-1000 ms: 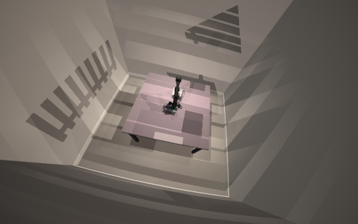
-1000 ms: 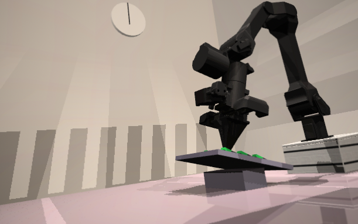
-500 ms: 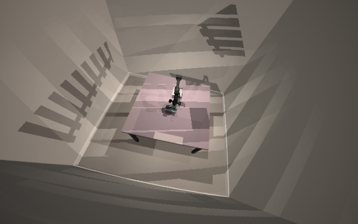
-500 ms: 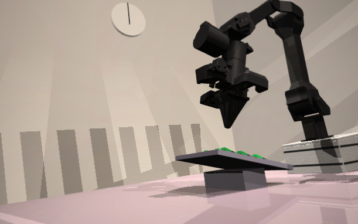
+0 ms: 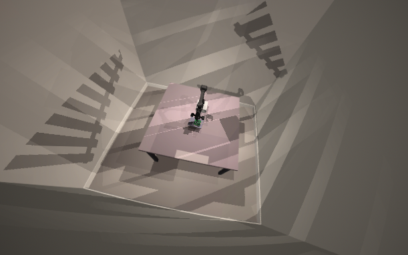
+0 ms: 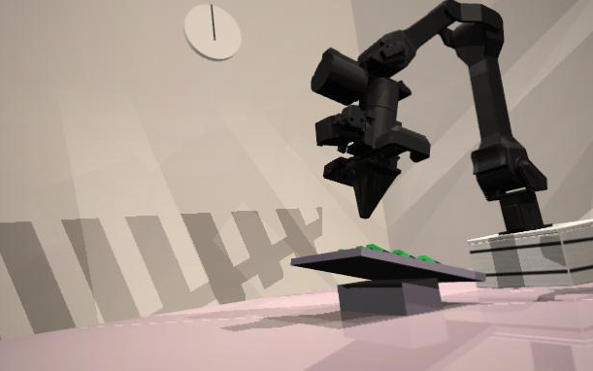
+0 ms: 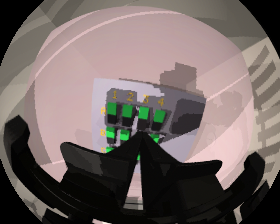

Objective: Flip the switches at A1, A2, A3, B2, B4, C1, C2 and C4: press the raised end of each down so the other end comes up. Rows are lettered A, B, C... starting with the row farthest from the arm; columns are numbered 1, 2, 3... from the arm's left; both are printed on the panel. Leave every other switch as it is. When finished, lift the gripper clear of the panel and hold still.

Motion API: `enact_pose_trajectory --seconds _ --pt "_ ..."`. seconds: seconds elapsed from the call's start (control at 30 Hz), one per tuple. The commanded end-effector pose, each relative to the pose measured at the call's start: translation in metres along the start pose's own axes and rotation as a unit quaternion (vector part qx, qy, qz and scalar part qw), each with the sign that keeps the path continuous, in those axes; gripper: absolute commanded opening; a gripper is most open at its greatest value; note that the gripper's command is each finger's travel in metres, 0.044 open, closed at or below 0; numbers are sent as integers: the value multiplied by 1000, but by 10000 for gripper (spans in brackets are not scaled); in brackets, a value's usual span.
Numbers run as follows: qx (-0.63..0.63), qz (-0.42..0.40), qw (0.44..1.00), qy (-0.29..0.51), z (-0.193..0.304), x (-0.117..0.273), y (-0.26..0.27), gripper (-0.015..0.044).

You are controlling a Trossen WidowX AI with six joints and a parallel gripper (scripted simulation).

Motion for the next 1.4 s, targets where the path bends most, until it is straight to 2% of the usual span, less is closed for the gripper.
enact_pose_trajectory --seconds 0.0,0.8,1.37 --pt "4 -2 1000 5 6 -18 -1 0" --pt "4 -2 1000 5 7 -42 -1 0" --pt "4 -2 1000 5 7 -42 -1 0"
Point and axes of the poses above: the point midway between the two fingers, 35 mm back from their tips, its own x axis back along the fingers, its own y axis across the jaws, z = x × y, the point moved 7 cm from there along x, back along the fingers
